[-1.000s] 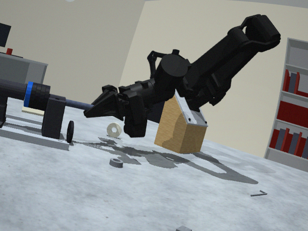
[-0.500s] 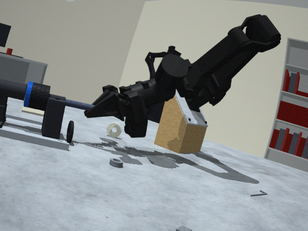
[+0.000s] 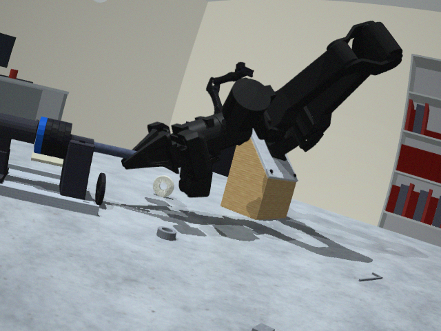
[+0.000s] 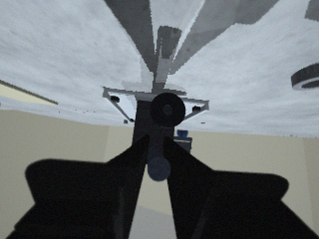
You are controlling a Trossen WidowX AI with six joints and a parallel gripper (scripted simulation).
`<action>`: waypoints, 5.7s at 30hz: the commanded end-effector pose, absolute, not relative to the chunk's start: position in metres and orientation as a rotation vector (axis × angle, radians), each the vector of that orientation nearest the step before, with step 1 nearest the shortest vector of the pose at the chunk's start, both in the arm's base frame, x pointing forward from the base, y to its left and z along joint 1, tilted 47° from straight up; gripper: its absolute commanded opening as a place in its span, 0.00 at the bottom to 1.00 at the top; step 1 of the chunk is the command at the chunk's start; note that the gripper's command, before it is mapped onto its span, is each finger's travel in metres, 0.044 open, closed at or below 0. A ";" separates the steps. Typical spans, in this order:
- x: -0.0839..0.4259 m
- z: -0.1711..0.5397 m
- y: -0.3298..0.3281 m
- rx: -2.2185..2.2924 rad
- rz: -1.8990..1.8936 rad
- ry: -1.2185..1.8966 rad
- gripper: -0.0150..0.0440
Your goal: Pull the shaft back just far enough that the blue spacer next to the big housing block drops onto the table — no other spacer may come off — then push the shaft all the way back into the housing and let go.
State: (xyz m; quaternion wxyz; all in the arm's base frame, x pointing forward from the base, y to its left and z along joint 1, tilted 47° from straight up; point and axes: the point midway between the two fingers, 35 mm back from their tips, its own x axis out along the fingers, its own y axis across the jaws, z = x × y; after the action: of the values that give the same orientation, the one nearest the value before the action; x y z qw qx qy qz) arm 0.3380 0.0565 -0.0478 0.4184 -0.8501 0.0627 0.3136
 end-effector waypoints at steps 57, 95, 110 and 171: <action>0.332 -0.046 0.058 -2.127 0.785 0.157 0.25; 0.330 -0.045 0.059 -2.132 0.787 0.157 0.25; 0.331 -0.046 0.058 -2.127 0.785 0.157 0.25; 0.352 -0.052 0.053 -2.128 0.783 0.156 0.25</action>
State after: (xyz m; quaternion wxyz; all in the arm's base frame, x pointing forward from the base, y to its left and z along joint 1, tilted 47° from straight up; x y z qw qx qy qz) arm 0.3492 0.0536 -0.0510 0.4222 -0.8482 0.0625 0.3136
